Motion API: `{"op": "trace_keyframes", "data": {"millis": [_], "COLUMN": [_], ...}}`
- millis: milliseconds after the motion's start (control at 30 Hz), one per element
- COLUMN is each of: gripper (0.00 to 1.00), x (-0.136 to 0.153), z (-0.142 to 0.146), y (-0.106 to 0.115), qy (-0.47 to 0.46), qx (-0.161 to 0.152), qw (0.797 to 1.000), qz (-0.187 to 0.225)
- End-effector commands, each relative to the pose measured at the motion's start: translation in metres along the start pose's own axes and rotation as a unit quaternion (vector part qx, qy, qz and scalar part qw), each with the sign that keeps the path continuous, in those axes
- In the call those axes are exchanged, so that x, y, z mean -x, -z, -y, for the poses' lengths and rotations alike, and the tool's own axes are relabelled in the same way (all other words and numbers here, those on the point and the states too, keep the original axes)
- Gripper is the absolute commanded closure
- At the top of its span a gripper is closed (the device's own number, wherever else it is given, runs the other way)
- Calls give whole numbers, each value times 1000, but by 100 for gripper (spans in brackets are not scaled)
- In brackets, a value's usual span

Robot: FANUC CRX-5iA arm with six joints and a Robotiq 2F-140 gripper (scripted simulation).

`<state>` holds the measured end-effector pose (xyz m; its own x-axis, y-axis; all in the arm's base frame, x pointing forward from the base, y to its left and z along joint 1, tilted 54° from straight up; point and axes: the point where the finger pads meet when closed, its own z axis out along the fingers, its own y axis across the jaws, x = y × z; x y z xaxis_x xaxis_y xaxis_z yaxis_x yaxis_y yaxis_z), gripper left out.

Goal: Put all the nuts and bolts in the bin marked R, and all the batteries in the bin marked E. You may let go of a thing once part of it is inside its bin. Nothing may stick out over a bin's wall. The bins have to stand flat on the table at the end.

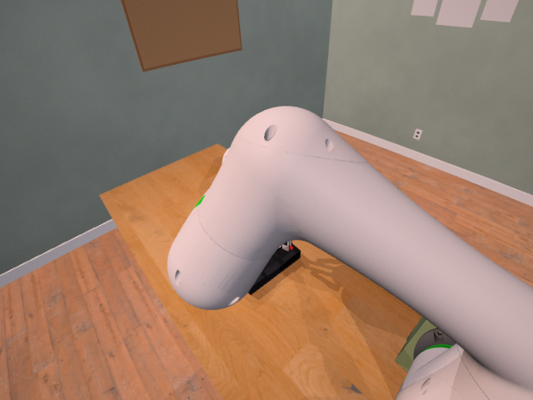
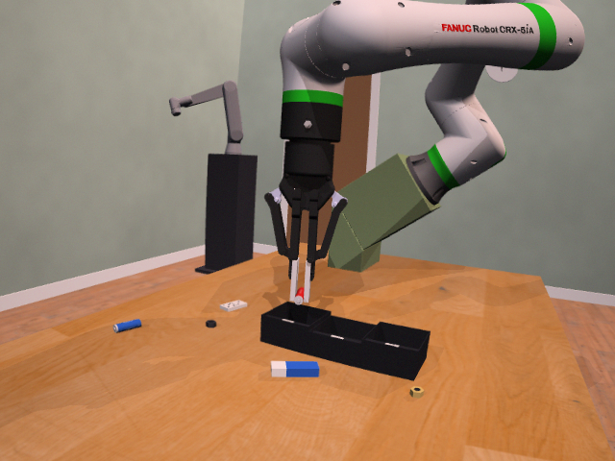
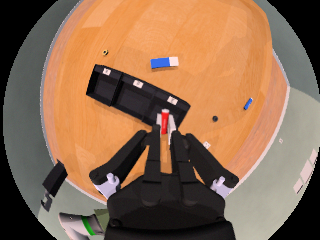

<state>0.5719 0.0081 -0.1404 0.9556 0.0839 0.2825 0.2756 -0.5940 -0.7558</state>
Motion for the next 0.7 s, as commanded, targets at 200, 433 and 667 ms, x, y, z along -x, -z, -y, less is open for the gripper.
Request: {"op": "trace_keyframes", "data": {"millis": [200, 433, 667], "gripper": [85, 85, 85], "x": [0, 0, 0], "z": [0, 0, 0], "y": [0, 0, 0], "qy": [154, 247, 334], "qx": [1, 2, 2], "qw": [988, 969, 943], "qz": [0, 2, 3]}}
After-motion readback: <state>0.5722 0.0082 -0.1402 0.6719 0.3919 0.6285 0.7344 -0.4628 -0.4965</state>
